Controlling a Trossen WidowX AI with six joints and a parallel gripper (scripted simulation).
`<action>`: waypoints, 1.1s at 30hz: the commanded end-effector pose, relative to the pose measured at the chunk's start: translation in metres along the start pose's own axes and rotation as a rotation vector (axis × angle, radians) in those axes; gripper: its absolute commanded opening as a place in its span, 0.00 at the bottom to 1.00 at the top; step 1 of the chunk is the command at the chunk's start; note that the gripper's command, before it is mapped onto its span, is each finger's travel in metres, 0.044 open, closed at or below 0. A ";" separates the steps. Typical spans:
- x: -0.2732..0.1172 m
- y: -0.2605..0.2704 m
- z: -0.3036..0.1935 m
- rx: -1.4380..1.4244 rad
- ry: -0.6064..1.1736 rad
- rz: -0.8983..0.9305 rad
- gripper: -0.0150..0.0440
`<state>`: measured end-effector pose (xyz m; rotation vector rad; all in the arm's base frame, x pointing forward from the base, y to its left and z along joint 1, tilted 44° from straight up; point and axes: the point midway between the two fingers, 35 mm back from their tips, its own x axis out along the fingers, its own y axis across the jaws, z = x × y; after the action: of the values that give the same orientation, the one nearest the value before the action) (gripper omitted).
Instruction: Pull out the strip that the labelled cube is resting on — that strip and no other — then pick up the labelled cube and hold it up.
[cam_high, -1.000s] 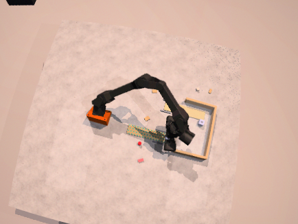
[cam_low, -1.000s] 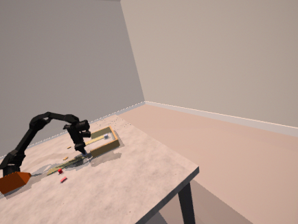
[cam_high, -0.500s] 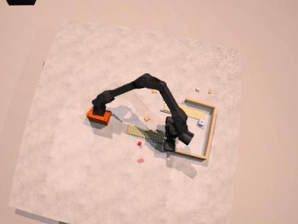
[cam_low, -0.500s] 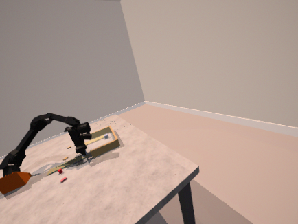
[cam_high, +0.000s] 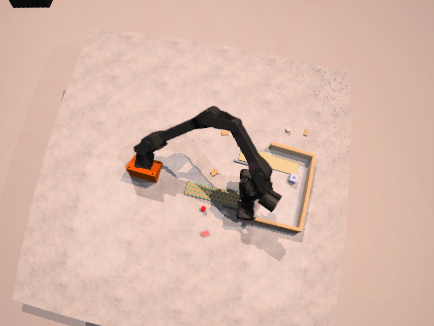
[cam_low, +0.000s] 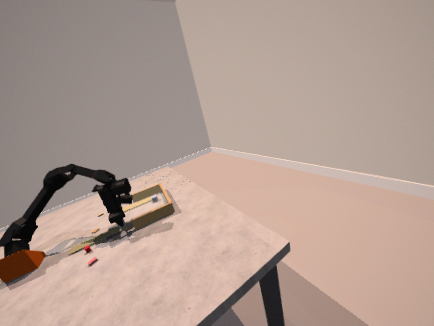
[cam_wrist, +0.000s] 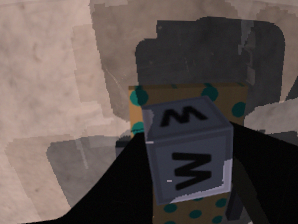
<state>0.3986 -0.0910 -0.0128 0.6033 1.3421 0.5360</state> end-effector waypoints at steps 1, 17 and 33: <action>-0.015 0.001 -0.013 0.003 -0.007 -0.005 0.25; -0.042 0.011 -0.063 0.012 -0.006 -0.002 0.25; -0.048 0.019 -0.103 0.013 -0.004 -0.002 0.25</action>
<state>0.2912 -0.0945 0.0154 0.6252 1.3528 0.5301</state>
